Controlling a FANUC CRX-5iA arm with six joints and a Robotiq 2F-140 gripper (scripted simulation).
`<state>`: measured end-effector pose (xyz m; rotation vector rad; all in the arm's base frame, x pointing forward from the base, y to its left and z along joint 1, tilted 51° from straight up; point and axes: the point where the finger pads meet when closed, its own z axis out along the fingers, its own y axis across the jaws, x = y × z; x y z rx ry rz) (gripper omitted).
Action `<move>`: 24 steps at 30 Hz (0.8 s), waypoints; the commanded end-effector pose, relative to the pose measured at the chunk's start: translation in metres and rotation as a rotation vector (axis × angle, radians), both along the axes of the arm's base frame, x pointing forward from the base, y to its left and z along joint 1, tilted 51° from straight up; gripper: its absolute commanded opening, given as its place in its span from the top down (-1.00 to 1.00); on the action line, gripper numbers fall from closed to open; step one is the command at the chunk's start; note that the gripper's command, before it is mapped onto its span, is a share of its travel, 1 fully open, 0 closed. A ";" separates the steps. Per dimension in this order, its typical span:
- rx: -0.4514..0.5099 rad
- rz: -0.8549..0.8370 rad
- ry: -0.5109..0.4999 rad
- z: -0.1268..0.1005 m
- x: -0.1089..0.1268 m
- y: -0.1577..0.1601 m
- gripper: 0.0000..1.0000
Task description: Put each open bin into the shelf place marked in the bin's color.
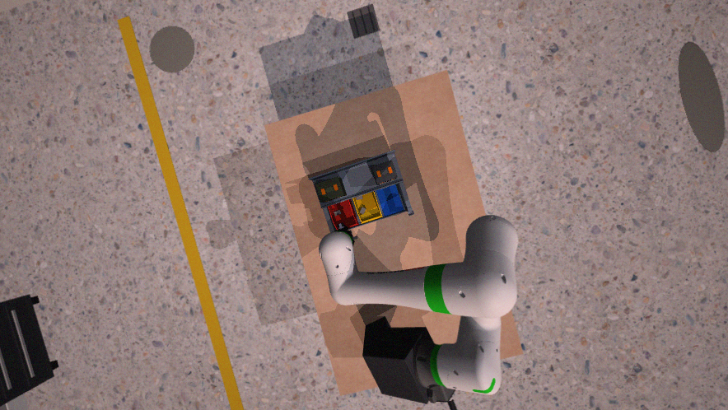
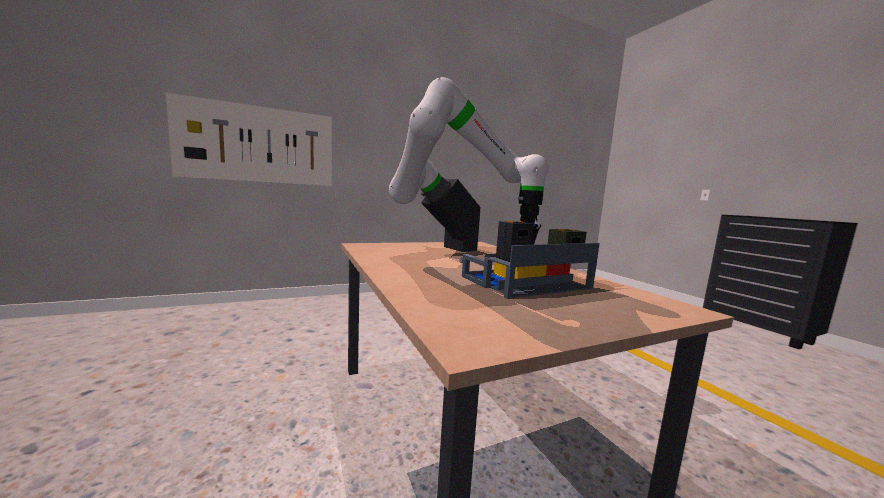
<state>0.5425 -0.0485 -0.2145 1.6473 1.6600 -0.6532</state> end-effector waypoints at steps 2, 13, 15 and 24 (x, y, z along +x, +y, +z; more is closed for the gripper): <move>0.000 0.000 0.000 0.002 -0.005 0.004 1.00; 0.000 0.000 0.000 0.003 -0.006 0.005 1.00; 0.000 0.000 0.000 0.004 -0.007 0.006 1.00; 0.000 0.000 0.000 0.014 -0.008 0.017 1.00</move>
